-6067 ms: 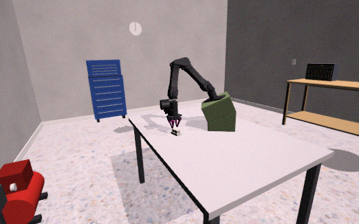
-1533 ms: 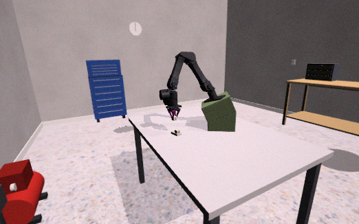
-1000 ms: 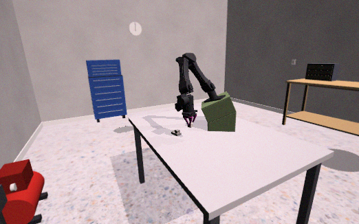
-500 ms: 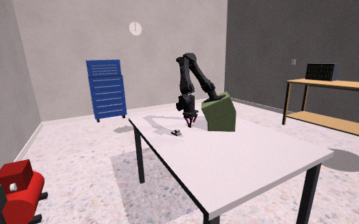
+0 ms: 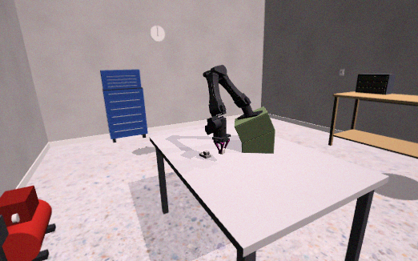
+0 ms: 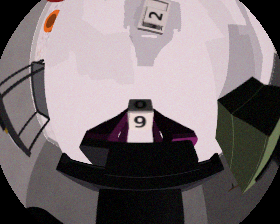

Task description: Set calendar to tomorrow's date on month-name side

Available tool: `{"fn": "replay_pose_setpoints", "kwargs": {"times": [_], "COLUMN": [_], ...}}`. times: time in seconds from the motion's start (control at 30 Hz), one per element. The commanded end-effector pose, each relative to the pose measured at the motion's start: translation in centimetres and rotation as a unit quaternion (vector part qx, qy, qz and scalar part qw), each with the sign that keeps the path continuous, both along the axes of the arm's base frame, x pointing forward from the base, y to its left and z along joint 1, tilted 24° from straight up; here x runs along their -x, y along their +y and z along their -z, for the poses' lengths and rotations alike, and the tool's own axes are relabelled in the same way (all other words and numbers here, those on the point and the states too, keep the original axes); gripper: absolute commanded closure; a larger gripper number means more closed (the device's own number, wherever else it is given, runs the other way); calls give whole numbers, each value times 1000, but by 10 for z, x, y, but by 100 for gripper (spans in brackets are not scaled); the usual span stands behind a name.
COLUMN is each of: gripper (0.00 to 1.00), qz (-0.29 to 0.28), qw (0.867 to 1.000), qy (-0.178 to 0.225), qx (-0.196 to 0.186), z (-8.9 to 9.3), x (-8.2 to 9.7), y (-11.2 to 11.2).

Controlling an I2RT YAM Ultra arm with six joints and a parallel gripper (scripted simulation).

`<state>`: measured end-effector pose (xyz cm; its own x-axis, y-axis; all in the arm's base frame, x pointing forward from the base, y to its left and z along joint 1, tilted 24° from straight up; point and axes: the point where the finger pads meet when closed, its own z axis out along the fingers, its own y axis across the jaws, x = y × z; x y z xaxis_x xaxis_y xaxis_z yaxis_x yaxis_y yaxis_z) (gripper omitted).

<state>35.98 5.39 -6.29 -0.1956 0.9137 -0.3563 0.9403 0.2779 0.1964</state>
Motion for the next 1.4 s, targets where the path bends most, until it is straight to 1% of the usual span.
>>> {"fn": "replay_pose_setpoints", "kwargs": {"times": [0.0,0.27,0.47,0.7,1.37], "gripper": [74,74,74,74,74], "qz": [-8,-8,-8,-8,-8], "qw": [1000,1000,1000,1000,1000], "qy": [-11,-11,-11,-11,-11], "qx": [-2,-2,-2,-2,-2], "z": [1,35,49,52,52], "x": [-6,-17,-21,-22,-22], "y": [3,-8,-12,-13,-13]}}
